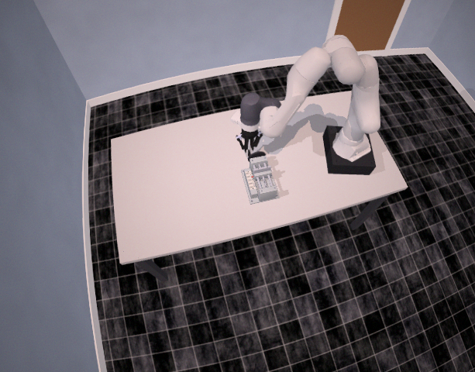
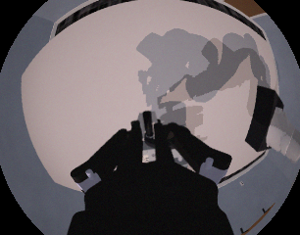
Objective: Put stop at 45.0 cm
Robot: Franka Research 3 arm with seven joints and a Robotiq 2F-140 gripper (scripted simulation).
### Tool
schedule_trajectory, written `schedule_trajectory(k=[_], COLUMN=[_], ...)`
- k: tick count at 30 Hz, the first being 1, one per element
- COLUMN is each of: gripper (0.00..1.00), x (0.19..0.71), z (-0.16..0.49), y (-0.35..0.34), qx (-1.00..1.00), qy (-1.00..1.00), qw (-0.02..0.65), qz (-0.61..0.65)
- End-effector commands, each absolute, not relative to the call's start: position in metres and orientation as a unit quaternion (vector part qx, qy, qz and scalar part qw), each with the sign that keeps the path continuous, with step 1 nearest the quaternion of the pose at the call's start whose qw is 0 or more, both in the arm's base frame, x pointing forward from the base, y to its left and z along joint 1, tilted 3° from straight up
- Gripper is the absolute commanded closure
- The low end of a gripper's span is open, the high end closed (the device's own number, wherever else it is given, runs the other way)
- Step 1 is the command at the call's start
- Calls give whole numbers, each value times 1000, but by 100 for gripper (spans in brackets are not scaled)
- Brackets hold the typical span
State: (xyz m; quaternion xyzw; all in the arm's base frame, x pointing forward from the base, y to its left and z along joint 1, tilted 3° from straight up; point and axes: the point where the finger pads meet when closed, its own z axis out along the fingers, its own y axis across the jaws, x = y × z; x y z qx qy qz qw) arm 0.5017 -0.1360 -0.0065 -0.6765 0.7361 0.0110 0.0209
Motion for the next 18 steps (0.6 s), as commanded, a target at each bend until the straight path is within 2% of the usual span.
schedule_trajectory(k=[1,18], gripper=[96,96], x=[501,469], z=[-17,-45], y=[-135,-131], qx=[-676,-676], qy=[737,737], qw=[20,20], qz=[10,10])
